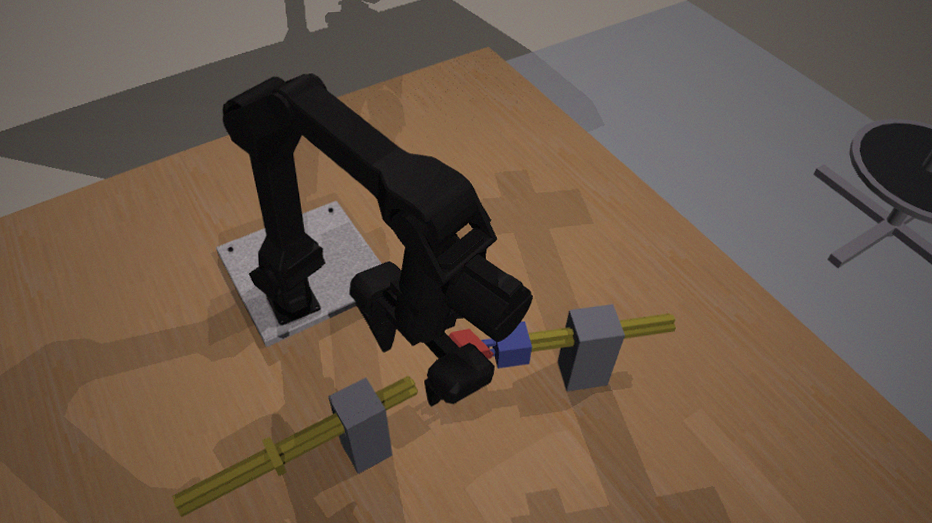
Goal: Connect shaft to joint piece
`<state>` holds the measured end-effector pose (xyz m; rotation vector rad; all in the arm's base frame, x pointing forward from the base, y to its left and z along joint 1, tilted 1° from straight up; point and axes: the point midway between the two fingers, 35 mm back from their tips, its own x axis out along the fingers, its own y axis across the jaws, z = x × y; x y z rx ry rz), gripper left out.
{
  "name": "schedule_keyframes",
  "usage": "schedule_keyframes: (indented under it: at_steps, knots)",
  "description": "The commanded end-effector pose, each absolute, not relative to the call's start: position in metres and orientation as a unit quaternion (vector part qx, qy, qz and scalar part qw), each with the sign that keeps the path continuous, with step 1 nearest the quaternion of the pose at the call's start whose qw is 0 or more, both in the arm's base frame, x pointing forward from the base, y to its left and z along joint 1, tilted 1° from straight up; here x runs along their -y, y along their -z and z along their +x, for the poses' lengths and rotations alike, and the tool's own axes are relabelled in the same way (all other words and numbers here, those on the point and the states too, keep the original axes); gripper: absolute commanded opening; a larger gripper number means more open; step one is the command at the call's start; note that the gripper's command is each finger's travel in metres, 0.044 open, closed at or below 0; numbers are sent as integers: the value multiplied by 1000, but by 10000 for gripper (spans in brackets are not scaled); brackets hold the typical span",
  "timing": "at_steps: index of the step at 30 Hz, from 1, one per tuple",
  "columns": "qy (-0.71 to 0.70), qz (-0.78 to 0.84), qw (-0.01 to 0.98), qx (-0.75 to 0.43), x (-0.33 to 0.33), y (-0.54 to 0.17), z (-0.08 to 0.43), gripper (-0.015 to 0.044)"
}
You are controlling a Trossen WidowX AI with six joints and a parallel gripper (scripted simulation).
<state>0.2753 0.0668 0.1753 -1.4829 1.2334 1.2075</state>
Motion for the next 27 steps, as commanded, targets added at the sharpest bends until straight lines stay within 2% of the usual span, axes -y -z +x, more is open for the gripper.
schedule_keyframes:
  at_steps: [1, 10, 27]
  knots:
    - [-482, -592, 418, -492, -67, -162, 276, 440]
    - [-482, -590, 419, -493, -70, -142, 275, 440]
    - [-484, -589, 420, -492, -136, -142, 263, 440]
